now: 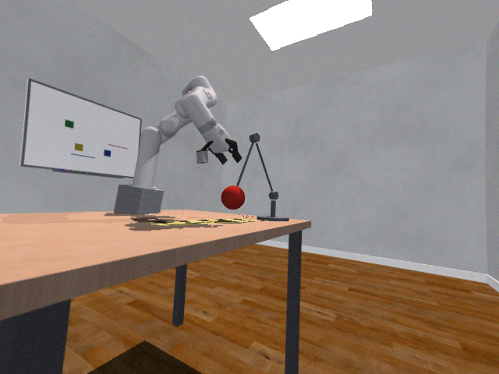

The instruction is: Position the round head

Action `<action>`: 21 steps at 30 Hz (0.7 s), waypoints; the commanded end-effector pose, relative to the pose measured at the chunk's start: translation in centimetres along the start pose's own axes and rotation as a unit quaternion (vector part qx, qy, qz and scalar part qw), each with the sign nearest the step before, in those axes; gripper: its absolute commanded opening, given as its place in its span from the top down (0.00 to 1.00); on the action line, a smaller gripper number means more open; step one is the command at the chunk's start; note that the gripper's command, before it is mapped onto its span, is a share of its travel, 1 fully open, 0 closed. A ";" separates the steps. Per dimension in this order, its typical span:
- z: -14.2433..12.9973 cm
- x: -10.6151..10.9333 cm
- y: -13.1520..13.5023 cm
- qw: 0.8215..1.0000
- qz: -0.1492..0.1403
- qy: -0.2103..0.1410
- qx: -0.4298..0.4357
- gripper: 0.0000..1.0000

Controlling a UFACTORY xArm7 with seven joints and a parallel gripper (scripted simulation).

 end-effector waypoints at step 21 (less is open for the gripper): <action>-0.1 4.3 -0.1 1.000 0.003 0.000 0.001 0.00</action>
Point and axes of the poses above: the point where the finger pads meet when closed, its own x axis back along the fingers, its own y axis across the jaws, z = x × y, the point moved 8 cm from there along x, back along the fingers, and after that the axes turned 5 degrees about -x, right-handed, at the moved point
